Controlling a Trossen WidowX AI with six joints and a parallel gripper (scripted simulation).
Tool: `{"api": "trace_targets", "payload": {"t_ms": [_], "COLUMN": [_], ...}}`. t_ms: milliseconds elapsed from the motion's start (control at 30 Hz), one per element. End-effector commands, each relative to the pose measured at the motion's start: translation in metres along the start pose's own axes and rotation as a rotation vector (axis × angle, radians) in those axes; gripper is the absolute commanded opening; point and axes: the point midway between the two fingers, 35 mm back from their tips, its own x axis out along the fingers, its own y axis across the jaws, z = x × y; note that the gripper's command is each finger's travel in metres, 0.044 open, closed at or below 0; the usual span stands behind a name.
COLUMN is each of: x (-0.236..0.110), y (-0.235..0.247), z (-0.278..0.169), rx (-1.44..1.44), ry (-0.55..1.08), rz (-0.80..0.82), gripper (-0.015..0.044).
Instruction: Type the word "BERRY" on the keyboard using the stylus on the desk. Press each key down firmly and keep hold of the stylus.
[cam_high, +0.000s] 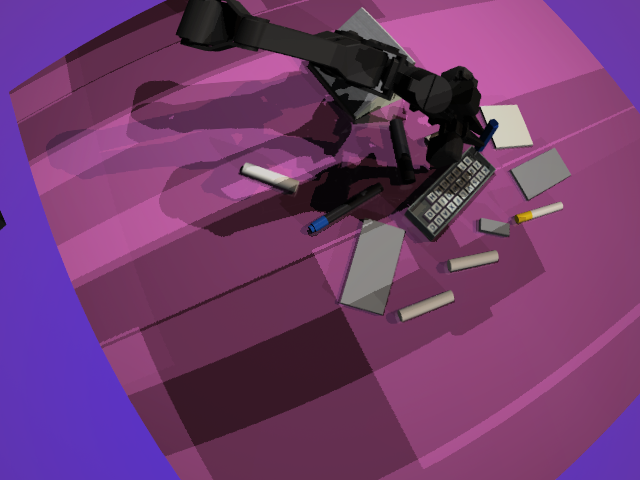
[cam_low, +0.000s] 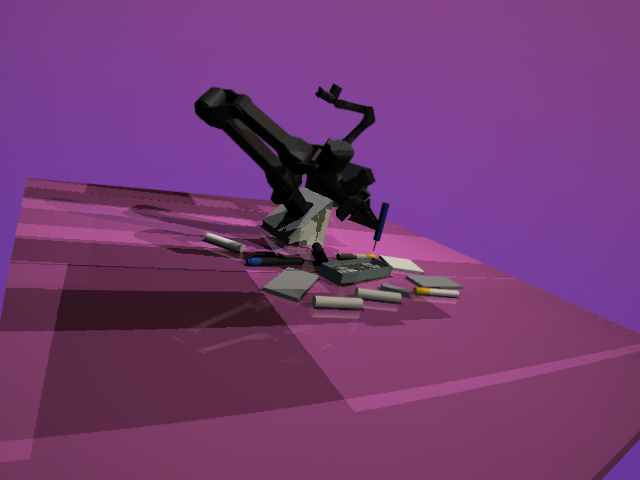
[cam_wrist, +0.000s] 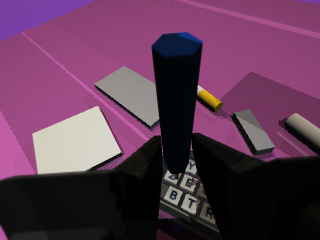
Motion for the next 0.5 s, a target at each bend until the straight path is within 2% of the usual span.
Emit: {"api": "trace_targets", "payload": {"t_ms": [0,167,267,467], "x": [0.0067,0.0076,0.0086,0.0095], "y": [0.0031,0.0031,0.0038,0.0044], "z": [-0.0156,-0.0179,-0.0191,-0.0202], "rx": [-0.01,-0.01,-0.01,-0.01], "ry": [0.006,0.006,0.006,0.006], "rz": [0.009,0.008,0.008,0.008], "gripper": [0.0,0.0,0.0079,0.0081]}}
